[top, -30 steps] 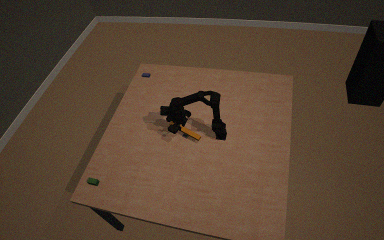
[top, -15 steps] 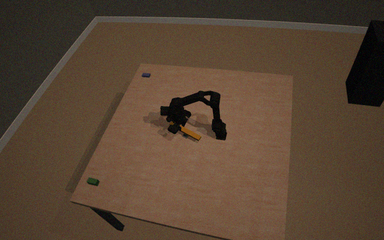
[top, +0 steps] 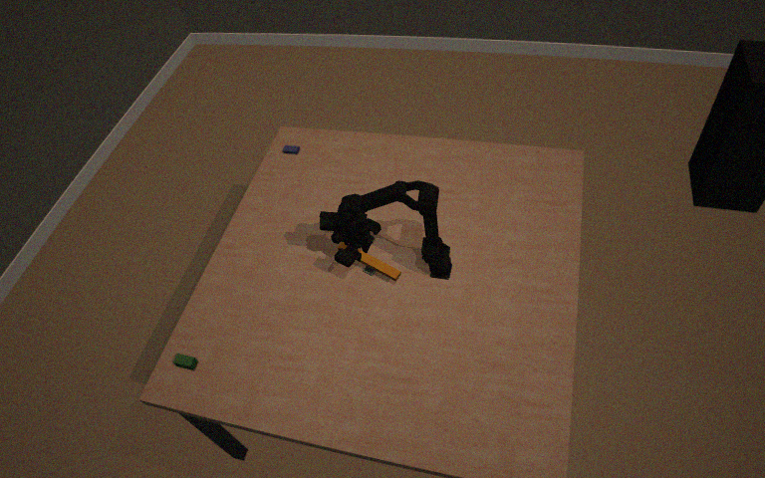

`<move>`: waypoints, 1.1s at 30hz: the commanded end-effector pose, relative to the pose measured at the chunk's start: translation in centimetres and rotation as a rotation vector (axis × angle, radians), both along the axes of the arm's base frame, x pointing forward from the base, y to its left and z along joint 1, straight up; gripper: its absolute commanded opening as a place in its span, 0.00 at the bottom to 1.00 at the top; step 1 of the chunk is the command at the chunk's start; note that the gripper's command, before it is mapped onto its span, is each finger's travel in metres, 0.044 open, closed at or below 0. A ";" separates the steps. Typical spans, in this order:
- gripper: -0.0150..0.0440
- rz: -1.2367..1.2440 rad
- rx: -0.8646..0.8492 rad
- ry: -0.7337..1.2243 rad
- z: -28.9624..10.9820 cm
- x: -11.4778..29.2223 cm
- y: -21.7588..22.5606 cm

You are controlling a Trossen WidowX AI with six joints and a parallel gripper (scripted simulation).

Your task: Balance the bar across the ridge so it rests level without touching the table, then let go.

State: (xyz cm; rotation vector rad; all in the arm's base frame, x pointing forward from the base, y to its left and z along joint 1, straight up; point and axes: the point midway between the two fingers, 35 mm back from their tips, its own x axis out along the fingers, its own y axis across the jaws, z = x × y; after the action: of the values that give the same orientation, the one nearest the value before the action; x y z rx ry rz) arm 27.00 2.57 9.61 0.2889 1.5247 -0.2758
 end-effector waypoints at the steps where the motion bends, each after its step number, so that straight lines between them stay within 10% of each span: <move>1: 0.25 -0.003 0.000 0.000 -0.1 0.0 0.0; 33: 0.25 -0.003 0.000 0.000 -0.3 0.0 0.0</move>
State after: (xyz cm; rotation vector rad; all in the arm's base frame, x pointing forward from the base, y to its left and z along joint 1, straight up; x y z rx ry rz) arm 27.00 2.58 9.33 0.2889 1.5247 -0.2758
